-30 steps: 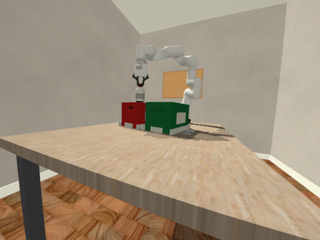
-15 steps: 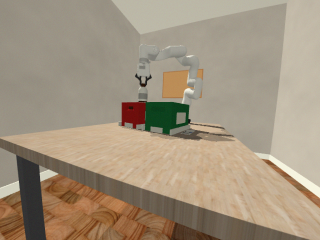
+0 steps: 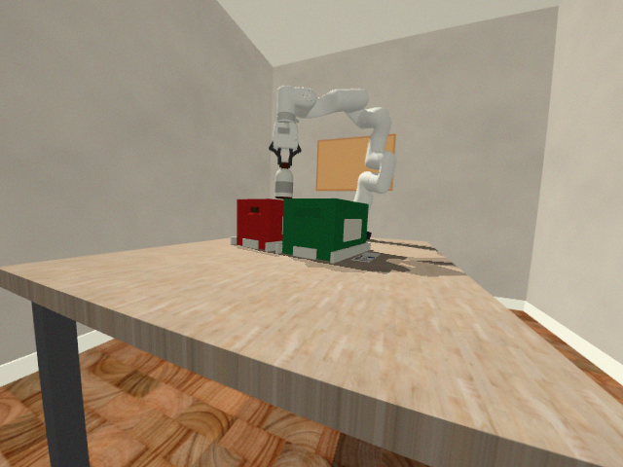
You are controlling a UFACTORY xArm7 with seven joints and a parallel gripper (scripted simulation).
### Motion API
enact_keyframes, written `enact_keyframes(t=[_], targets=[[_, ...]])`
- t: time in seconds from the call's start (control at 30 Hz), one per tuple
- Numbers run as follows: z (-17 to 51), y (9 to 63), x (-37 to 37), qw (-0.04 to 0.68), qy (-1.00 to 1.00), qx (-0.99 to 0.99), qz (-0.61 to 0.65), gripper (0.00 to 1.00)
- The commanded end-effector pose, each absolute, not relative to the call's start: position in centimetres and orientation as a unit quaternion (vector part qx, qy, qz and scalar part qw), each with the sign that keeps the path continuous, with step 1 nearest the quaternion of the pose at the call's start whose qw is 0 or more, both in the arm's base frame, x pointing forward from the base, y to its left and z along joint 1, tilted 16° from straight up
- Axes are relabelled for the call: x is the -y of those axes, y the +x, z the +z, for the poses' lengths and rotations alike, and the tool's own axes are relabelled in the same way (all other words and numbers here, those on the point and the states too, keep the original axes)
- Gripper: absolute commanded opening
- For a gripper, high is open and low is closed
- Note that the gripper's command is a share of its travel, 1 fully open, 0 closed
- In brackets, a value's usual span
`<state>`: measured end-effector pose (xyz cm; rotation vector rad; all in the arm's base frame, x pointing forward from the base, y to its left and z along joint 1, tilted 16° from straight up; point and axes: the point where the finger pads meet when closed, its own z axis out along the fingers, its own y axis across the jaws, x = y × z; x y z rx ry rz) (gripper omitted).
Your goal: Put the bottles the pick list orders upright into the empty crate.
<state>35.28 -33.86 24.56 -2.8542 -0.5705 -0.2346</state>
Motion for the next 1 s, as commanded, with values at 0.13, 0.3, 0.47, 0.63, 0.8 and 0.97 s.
enact_keyframes(t=[0.13, 0.3, 0.47, 0.63, 0.8, 0.97], targets=[[25.1, 35.3, 32.7, 0.108, -0.972, 0.194, -0.081, 0.00], [25.3, 35.3, 31.7, 0.108, -0.972, 0.194, -0.081, 0.00], [25.6, 35.3, 30.8, 0.108, -0.972, 0.194, -0.081, 0.00], [25.8, 35.3, 29.8, 0.108, -0.972, 0.194, -0.081, 0.00], [26.0, 35.3, 29.2, 0.108, -0.972, 0.194, -0.081, 0.00], [26.2, 35.3, 28.2, 0.108, -0.972, 0.194, -0.081, 0.00]])
